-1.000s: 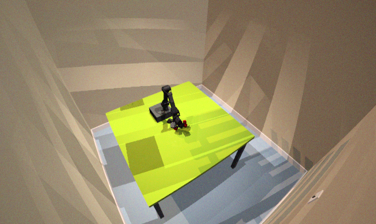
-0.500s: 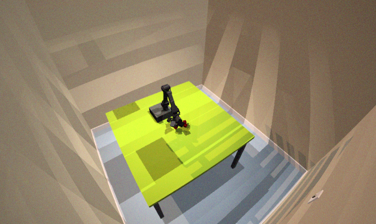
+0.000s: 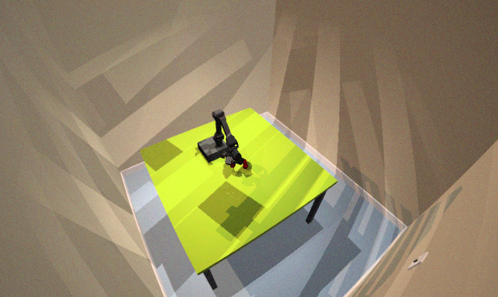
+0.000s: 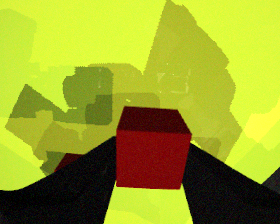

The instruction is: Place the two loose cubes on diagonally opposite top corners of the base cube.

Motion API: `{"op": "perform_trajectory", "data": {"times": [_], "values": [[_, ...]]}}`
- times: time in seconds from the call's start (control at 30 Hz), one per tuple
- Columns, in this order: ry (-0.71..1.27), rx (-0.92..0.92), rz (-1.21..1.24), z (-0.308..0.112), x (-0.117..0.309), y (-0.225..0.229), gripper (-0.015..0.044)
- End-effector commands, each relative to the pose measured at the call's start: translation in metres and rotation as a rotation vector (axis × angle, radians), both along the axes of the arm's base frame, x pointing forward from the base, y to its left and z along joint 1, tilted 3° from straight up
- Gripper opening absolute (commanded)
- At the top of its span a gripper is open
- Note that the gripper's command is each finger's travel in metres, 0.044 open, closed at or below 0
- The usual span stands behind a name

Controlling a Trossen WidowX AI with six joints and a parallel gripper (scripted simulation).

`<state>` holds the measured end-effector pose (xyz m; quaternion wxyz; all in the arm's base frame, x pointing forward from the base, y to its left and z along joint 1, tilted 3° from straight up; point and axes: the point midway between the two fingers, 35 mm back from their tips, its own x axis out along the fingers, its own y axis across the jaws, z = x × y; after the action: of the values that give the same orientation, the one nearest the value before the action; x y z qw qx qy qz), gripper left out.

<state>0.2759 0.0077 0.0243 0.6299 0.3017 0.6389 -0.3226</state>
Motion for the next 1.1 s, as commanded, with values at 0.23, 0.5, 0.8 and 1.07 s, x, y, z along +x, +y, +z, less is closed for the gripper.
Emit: {"op": "perform_trajectory", "data": {"times": [0.23,0.5,0.8,1.07], "values": [[-0.006,-0.002,-0.003,0.034,-0.002,0.000,0.0105],[-0.006,0.000,0.051,0.041,0.000,0.007,0.0105],[-0.005,0.007,0.244,0.038,0.010,0.033,0.0105],[-0.004,0.014,0.417,0.035,0.016,0.057,0.0105]]}}
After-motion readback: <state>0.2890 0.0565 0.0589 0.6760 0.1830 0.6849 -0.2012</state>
